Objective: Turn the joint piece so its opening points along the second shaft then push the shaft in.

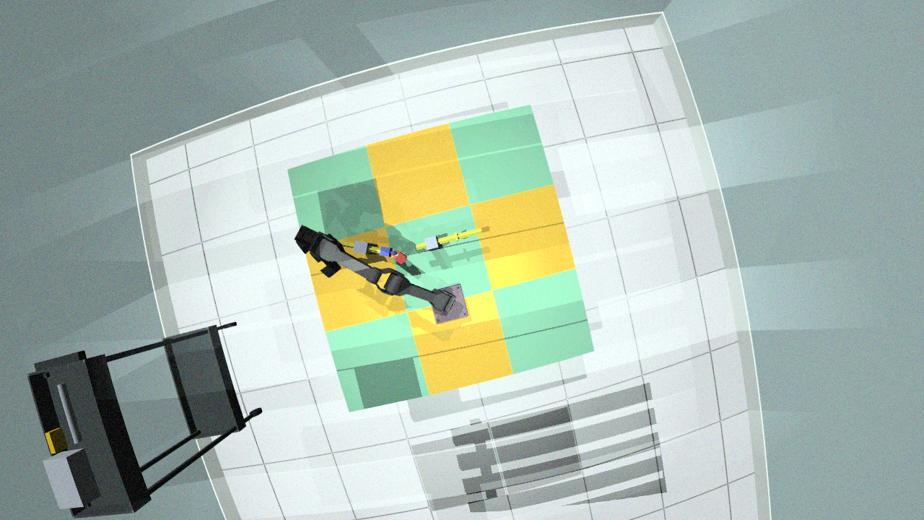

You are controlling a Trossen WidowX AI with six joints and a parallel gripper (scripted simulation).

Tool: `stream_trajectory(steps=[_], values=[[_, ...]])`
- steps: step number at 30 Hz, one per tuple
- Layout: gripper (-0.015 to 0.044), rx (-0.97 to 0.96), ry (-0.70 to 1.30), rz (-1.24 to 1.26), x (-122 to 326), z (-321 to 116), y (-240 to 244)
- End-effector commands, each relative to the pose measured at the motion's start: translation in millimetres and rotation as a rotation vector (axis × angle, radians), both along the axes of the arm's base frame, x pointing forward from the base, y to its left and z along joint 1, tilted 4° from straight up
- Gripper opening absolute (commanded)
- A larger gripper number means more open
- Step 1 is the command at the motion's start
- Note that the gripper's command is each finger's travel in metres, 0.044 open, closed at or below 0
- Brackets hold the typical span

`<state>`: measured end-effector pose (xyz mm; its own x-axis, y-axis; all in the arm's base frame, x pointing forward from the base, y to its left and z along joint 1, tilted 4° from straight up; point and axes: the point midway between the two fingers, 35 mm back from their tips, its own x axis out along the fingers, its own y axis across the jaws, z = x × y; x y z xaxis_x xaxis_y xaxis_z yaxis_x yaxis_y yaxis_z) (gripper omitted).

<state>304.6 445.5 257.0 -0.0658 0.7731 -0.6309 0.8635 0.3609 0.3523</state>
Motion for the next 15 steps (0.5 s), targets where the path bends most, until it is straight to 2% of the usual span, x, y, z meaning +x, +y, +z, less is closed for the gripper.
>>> stream_trajectory(steps=[1,15], values=[[0.044,-0.052,-0.078,0.021,1,1,-24],[0.044,-0.313,-0.357,0.196,-21,-9,-128]])
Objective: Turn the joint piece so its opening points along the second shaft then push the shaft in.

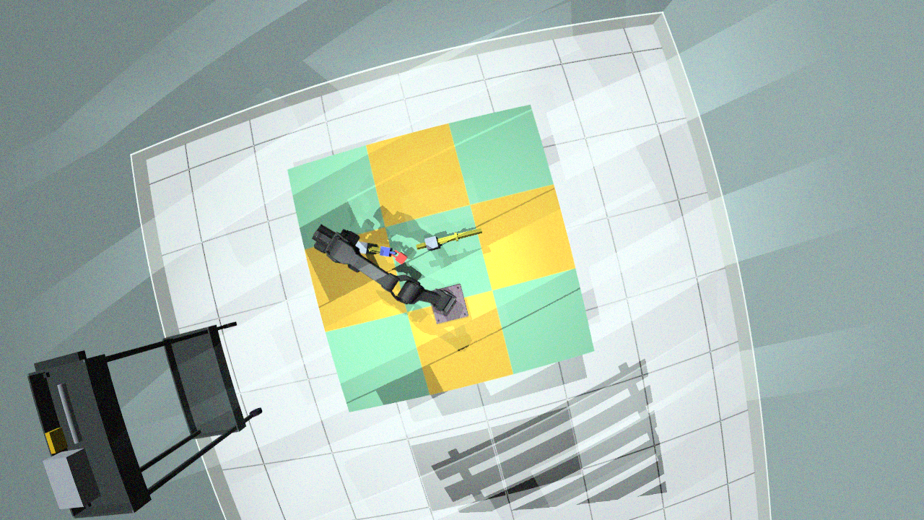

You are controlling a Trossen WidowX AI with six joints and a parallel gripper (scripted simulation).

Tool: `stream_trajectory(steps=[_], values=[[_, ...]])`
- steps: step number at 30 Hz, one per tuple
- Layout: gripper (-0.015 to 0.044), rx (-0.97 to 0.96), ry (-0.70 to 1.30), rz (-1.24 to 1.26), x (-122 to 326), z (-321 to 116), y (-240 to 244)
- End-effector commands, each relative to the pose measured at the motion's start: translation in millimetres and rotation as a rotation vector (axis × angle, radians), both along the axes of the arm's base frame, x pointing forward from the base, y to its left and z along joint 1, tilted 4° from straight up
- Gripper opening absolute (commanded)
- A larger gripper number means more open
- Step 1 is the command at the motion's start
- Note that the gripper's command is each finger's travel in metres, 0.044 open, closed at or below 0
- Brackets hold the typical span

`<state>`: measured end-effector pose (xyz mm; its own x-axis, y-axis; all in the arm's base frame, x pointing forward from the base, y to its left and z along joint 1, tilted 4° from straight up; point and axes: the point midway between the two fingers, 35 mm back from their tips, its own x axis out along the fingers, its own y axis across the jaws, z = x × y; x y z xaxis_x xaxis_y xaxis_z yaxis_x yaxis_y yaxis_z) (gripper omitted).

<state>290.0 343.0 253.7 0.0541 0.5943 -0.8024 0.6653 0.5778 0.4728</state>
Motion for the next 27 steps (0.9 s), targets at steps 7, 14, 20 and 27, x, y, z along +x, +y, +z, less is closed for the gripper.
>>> stream_trajectory(steps=[7,14,20,27], values=[[0.044,-0.223,-0.149,0.168,-27,-14,-80],[0.044,-0.375,-0.222,0.319,-52,-26,-134],[0.044,-0.501,-0.264,0.47,-76,-38,-179],[0.044,-0.634,-0.261,0.658,-110,-54,-231]])
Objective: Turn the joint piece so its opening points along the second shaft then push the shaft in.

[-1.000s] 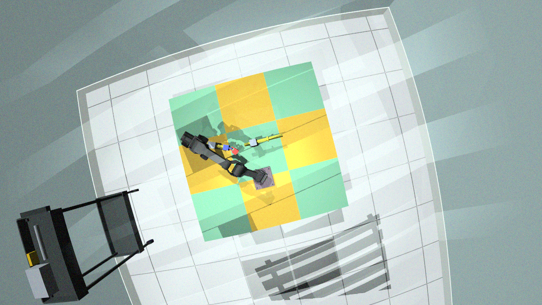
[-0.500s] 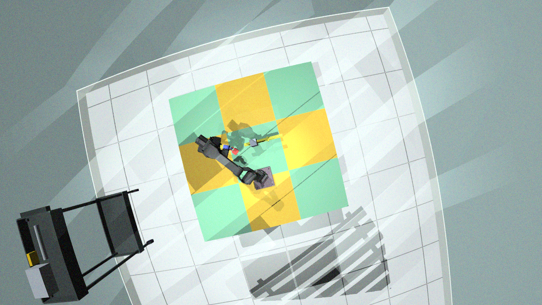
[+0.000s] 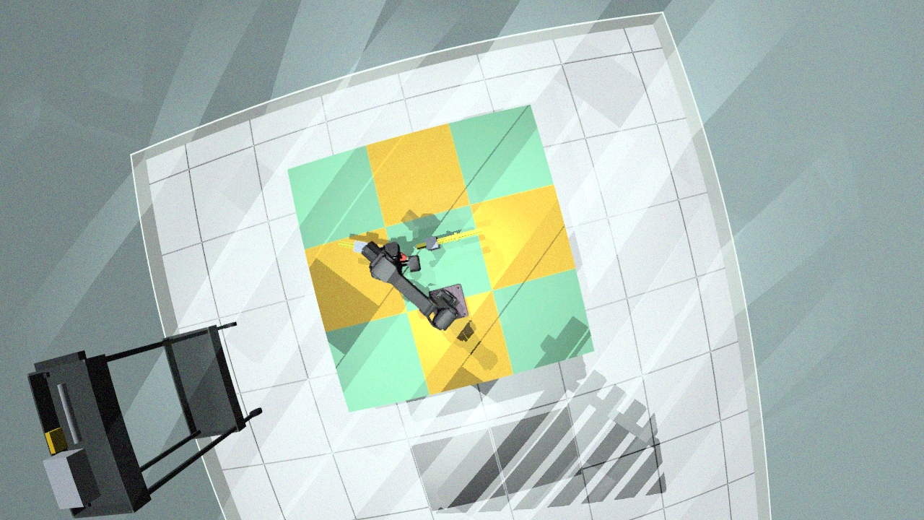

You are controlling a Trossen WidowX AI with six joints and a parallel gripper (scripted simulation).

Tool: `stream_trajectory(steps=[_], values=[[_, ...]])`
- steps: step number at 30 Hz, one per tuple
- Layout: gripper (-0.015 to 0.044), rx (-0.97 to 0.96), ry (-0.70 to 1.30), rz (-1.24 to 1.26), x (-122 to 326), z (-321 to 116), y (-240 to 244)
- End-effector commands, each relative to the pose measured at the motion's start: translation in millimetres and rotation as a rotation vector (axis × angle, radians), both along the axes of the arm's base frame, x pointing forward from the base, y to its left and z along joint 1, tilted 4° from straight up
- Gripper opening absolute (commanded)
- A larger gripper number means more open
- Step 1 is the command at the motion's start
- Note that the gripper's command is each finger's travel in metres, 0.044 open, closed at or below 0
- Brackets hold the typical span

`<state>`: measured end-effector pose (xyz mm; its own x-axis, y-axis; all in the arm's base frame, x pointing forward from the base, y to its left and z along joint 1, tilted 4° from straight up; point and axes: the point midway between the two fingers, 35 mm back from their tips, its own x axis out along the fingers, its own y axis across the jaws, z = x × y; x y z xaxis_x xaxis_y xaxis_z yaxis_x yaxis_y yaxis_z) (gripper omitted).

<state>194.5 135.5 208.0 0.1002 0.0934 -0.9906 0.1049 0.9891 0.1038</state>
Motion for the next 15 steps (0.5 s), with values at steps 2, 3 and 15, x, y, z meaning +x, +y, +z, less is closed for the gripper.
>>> stream_trajectory(steps=[2,3,15], values=[[0.044,-0.089,0.012,0.089,-18.3,-9.4,-28.1],[0.044,-0.089,0.012,0.089,-18.3,-9.4,-28.1],[0.044,-0.079,0.037,-0.134,-17.6,-11.1,-28.0]])
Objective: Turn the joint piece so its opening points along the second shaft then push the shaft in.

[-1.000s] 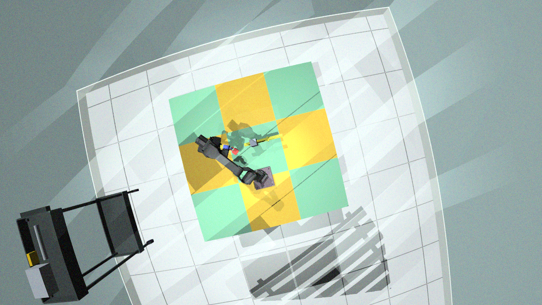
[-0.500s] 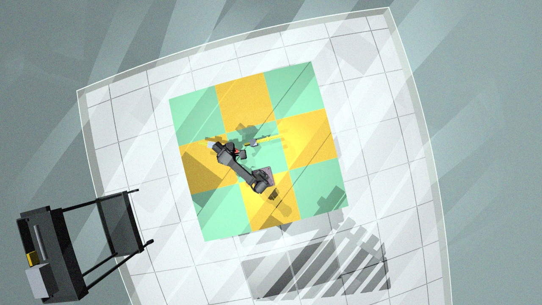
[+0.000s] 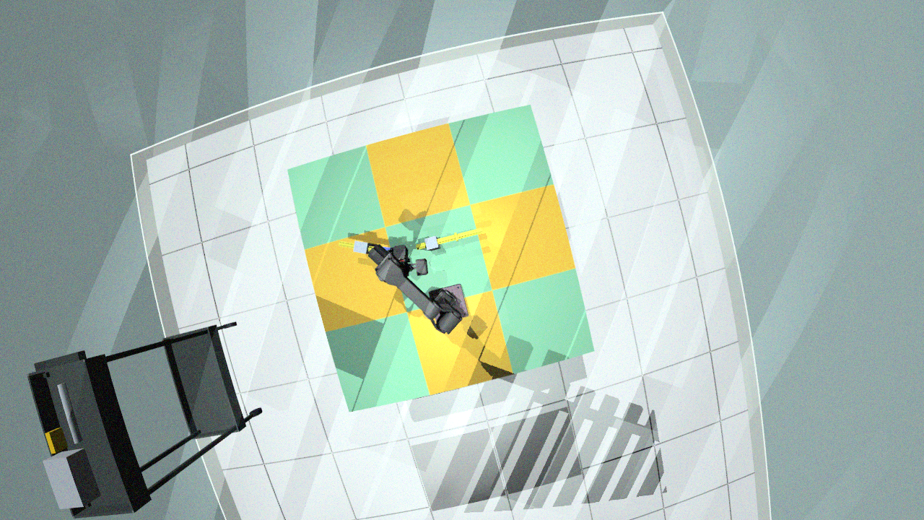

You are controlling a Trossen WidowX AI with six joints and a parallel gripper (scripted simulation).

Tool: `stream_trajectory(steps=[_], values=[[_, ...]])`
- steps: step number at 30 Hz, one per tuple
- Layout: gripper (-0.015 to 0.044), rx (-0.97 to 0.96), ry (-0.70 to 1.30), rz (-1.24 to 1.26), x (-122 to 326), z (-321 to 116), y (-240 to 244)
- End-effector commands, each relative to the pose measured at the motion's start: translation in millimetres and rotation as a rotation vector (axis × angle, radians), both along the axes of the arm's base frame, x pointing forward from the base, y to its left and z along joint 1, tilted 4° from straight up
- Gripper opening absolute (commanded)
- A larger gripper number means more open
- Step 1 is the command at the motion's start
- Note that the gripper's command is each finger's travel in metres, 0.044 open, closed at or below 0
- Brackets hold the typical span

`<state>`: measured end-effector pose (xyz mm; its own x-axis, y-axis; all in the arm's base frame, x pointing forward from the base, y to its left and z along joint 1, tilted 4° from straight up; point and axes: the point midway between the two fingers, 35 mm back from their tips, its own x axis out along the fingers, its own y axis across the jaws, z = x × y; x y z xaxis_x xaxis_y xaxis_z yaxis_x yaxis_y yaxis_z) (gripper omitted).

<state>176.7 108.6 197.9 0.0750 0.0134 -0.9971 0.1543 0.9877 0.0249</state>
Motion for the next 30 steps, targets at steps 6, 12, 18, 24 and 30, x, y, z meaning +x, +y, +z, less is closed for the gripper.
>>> stream_trajectory(steps=[6,12,18,24,30], values=[[0.044,0.0,0.018,-0.266,0.8,-2.4,-1.0],[0.044,0.001,0.027,-0.445,1.3,-3.8,-0.8],[0.044,0.001,0.035,-0.625,1.9,-5.2,-0.7],[0.044,0.0,0.041,-0.805,2.4,-6.6,-0.6],[0.044,-0.003,0.044,-0.984,2.9,-8.0,-0.5]])
